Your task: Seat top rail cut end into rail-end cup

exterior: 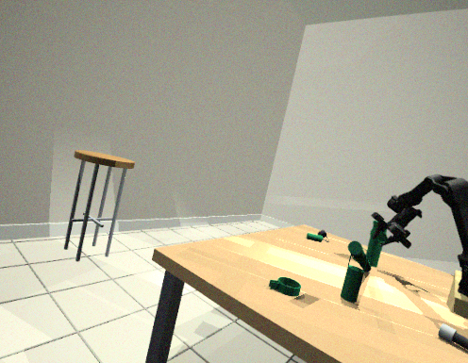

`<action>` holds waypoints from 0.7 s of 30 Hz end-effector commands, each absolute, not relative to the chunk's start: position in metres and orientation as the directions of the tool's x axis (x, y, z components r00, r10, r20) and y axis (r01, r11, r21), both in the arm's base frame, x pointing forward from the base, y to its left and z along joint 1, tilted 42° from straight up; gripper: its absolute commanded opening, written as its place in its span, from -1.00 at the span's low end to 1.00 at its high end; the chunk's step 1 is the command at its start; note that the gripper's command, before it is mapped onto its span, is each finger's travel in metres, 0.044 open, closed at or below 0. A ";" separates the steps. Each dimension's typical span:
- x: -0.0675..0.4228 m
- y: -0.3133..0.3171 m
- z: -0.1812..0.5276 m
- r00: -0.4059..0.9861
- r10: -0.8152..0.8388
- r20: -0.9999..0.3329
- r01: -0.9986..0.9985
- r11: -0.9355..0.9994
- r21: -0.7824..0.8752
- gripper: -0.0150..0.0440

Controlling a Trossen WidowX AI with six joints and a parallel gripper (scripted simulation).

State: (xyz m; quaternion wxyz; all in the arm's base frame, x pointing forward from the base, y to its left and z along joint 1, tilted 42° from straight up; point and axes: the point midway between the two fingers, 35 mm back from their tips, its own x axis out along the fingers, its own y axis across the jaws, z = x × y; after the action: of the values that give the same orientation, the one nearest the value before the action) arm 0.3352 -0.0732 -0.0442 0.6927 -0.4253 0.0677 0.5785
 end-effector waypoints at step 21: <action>0.346 -0.068 -0.045 0.342 0.703 -0.623 -0.899 0.051 -0.436 -0.49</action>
State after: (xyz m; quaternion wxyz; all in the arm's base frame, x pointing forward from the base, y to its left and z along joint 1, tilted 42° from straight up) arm 0.3441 -0.0688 -0.0442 0.7147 -0.3998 0.1133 0.5626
